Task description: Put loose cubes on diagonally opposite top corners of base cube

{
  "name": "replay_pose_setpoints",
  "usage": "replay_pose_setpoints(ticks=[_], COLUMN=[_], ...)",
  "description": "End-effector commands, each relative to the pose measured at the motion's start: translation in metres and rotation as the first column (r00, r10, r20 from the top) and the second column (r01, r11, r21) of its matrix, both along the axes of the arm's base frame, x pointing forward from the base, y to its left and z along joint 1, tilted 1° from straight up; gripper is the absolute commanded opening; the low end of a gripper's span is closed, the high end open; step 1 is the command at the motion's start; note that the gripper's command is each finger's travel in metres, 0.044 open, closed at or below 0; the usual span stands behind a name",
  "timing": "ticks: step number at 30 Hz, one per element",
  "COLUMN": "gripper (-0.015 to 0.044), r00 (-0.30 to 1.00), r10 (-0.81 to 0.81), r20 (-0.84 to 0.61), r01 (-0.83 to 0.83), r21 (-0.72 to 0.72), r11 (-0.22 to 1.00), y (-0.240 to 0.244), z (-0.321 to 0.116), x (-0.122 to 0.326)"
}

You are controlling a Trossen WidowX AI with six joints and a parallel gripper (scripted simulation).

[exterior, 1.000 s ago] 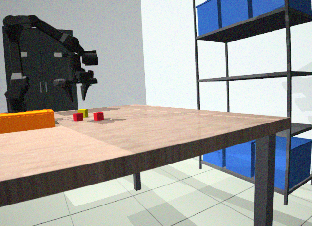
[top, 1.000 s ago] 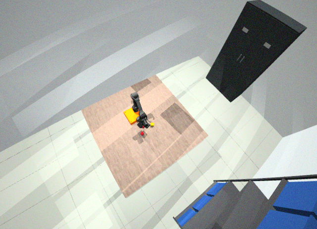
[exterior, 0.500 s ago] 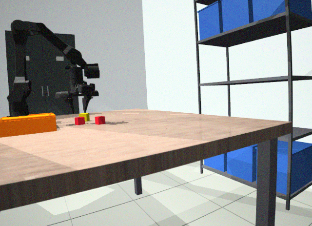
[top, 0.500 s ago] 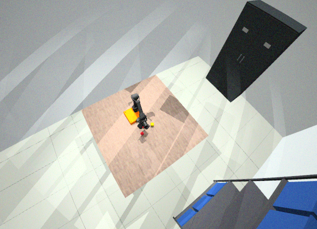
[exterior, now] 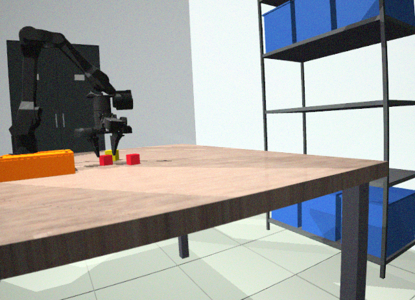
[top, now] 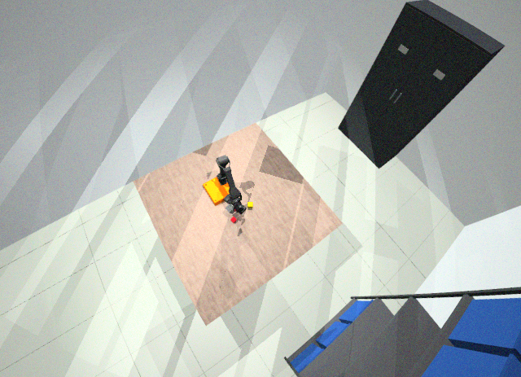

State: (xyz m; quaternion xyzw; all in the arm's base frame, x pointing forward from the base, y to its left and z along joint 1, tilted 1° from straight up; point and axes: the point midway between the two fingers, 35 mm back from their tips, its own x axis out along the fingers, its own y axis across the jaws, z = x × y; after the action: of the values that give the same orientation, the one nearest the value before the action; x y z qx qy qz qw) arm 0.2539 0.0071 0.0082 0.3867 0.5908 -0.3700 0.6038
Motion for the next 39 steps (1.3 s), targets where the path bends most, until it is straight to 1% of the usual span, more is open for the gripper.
replay_pose_setpoints(ticks=[1, 5, 11, 17, 39], gripper=[0.0265, 0.0265, 0.0107, 0.0105, 0.0105], r00=[1.000, 1.000, 1.000, 1.000, 1.000], r10=[-0.004, -0.004, -0.004, -0.004, -0.004], r20=[-0.010, -0.010, -0.010, -0.010, -0.009], r01=[0.004, 0.004, 0.004, 0.004, 0.004], r21=[0.005, 0.005, 0.005, 0.005, 0.005], r11=[1.000, 1.000, 1.000, 1.000, 1.000], y=[0.001, 0.001, 0.001, 0.001, 0.000], z=[-0.009, -0.013, -0.013, -0.009, 0.057], x=[-0.002, -0.002, -0.002, -0.001, 0.003])
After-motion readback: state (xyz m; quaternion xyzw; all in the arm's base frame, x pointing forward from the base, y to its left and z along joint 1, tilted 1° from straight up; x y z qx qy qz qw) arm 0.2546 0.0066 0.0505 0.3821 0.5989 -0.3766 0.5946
